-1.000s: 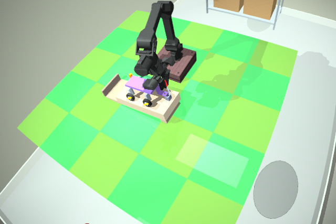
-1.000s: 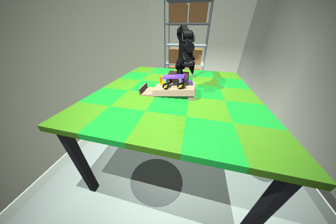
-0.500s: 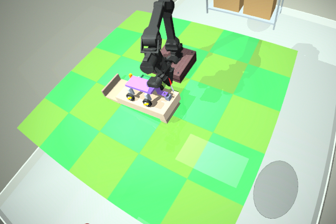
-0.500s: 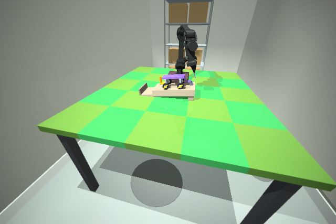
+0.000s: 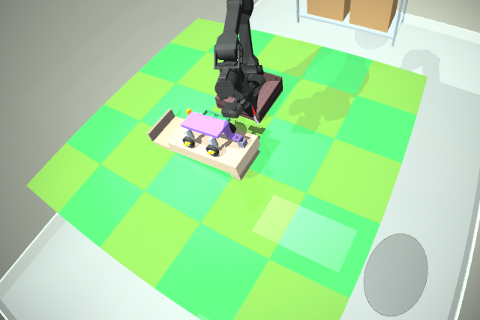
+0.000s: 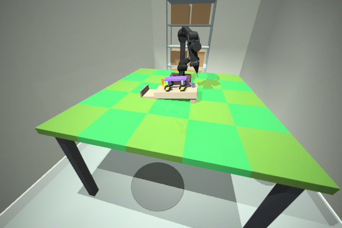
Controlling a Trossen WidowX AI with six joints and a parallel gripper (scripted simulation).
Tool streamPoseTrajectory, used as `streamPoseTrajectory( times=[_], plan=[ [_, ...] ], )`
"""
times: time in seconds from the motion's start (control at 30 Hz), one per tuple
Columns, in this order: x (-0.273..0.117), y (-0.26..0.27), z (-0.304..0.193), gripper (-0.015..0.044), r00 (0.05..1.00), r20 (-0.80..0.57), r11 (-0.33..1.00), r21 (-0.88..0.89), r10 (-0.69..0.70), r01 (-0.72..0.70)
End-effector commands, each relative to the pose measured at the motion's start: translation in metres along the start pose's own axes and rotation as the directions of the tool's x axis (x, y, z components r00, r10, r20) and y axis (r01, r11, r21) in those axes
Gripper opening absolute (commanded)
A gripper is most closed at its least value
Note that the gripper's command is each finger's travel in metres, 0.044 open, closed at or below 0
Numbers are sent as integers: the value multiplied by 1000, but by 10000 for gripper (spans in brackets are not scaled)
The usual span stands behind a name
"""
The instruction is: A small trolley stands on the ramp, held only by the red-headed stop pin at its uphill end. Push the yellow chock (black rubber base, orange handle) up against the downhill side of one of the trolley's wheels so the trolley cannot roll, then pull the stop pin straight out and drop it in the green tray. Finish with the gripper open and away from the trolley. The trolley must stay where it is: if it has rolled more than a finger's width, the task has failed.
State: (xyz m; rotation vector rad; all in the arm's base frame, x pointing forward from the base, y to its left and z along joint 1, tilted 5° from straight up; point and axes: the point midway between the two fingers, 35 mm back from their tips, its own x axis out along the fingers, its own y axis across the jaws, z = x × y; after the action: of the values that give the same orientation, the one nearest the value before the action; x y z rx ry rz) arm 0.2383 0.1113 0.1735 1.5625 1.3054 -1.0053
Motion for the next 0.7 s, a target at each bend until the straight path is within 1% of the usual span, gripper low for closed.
streamPoseTrajectory(
  times=[0.0, 0.27, 0.67],
  plan=[
    [2, -14, 1, 0, 1000, 3, 1000, 4, -1, 1],
    [2, -19, 6, 0, 1000, 4, 1000, 4, -2, 2],
    [-4, -16, 47, 0, 1000, 8, 1000, 3, -1, 1]
  ],
)
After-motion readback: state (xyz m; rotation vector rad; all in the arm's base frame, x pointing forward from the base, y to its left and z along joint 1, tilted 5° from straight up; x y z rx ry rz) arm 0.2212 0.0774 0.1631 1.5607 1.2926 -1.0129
